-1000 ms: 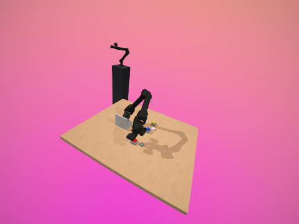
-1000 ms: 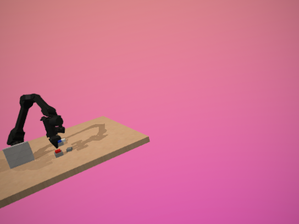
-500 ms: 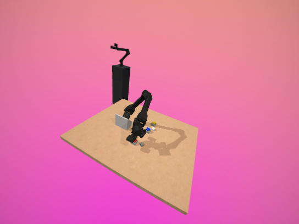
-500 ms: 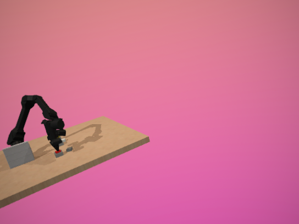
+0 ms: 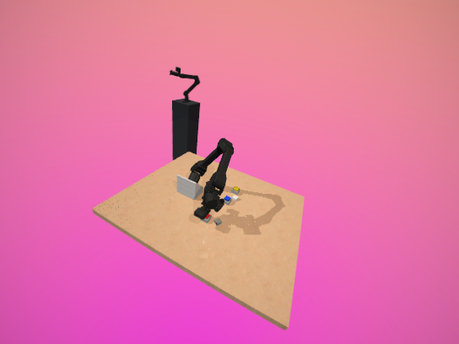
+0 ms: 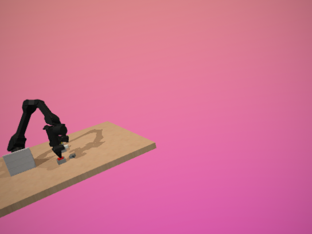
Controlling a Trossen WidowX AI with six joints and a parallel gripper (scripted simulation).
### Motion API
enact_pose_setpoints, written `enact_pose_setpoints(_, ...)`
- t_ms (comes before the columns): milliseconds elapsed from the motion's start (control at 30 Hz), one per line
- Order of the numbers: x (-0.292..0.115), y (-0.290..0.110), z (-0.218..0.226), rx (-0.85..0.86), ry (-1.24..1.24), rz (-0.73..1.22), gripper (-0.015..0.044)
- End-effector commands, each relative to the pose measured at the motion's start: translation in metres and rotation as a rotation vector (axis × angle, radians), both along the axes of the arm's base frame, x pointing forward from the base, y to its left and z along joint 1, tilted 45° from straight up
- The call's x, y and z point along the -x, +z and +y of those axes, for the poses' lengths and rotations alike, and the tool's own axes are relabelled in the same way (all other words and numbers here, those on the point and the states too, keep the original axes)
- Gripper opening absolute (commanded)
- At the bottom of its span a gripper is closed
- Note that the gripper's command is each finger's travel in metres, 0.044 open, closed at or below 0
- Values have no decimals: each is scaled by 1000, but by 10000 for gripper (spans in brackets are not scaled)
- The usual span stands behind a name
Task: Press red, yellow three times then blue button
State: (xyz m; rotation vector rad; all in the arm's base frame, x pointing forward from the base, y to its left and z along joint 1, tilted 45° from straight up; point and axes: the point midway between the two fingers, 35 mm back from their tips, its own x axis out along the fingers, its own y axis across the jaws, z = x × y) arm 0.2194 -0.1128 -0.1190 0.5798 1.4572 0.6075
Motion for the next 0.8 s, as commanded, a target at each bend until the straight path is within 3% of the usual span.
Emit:
enact_pose_setpoints(0,0,2,-2,0,0,1,20)
enact_pose_setpoints(300,1,31,-30,-5,-6,7,20)
enact_pose_setpoints(433,3,67,-64,-4,-6,9,20)
enact_pose_setpoints(633,0,73,-63,3,-4,11,20)
enact_pose_setpoints(767,-25,106,-41,58,10,23,20)
